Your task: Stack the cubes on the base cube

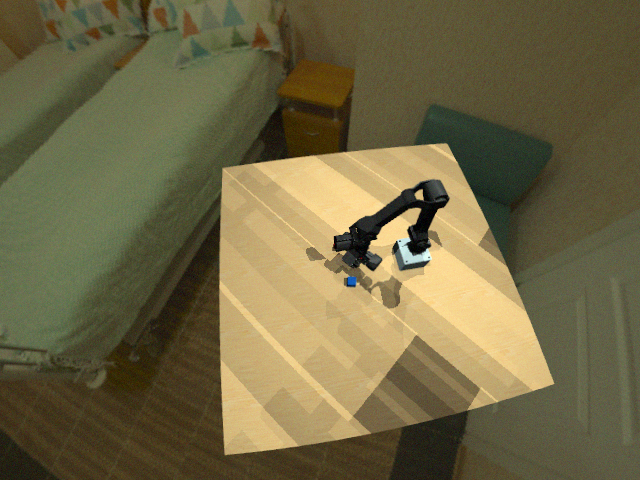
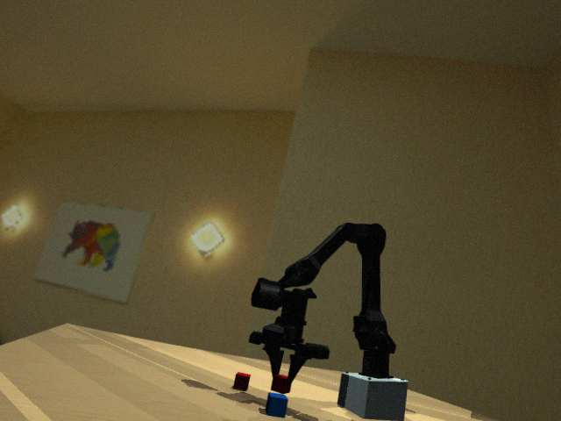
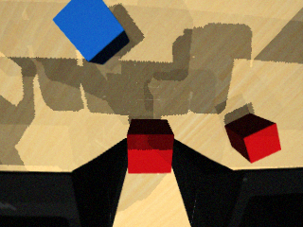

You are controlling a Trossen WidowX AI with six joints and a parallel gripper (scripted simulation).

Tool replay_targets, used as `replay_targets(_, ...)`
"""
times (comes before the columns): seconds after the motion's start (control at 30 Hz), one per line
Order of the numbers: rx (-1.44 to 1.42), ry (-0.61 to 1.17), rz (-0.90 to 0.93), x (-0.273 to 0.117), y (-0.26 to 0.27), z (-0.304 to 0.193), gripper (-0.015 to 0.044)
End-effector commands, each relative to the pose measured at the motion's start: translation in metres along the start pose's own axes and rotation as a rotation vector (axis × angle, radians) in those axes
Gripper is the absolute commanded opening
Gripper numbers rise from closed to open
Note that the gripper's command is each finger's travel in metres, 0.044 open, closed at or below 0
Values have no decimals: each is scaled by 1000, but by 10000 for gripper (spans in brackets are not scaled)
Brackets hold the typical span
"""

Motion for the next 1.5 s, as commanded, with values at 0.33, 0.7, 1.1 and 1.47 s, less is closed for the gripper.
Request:
replay_targets(0.33,3,-4,-10,-45,-1,1,105)
replay_targets(0.7,3,-4,-10,-80,3,-2,105)
replay_targets(1.1,12,-5,-9,-80,3,14,105)
replay_targets(1.47,29,-7,-8,-71,4,45,105)
Point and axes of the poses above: the point midway between the two fingers, 35 mm back from their tips, its own x axis out along the fingers, its own y axis across the jaws, z = x × y, the point moved 10 cm from there along -x, back along the fingers, and after that the axes turned 10 degrees about -x, right-handed, at the moved point
